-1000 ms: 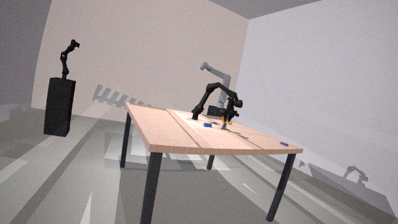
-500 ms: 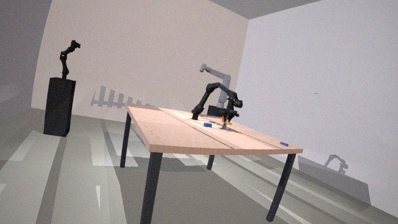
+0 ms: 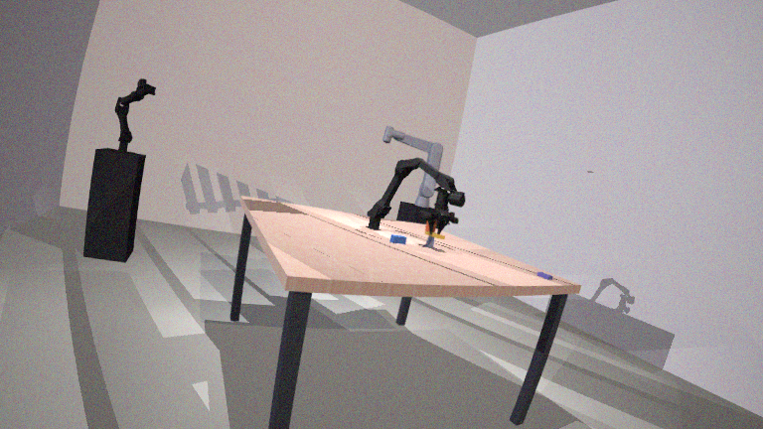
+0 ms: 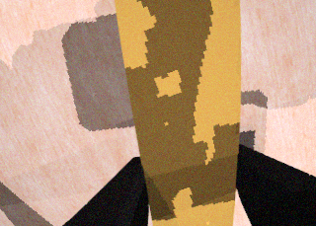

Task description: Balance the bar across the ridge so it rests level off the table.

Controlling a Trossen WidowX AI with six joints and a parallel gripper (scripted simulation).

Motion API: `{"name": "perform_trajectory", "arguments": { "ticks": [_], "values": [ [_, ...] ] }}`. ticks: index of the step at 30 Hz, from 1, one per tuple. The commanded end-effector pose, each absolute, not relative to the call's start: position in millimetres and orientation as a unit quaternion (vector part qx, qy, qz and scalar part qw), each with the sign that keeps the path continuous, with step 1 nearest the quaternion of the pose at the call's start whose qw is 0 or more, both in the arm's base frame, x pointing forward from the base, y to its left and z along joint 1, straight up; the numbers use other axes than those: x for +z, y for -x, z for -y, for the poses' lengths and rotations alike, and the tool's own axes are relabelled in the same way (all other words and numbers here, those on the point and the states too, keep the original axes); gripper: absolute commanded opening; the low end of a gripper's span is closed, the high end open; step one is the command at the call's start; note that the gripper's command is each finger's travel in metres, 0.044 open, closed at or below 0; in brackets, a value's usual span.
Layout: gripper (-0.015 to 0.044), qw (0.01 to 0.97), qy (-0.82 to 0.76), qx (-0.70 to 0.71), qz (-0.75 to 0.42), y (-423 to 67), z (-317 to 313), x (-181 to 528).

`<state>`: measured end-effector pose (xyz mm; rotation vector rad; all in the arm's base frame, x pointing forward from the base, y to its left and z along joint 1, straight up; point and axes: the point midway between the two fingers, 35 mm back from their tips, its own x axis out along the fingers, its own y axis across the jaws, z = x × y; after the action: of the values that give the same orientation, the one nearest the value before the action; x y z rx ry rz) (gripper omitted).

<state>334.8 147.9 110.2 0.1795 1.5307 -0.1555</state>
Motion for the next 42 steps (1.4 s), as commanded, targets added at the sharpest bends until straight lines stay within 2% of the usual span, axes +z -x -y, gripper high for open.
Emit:
{"name": "perform_trajectory", "arguments": {
  "ticks": [1, 42],
  "values": [
    [0.0000, 0.715, -0.084, -0.070, -0.691, -334.8, -148.5, 109.7],
    [0.0000, 0.715, -0.084, -0.070, -0.691, -334.8, -148.2, 106.2]
  ]
}}
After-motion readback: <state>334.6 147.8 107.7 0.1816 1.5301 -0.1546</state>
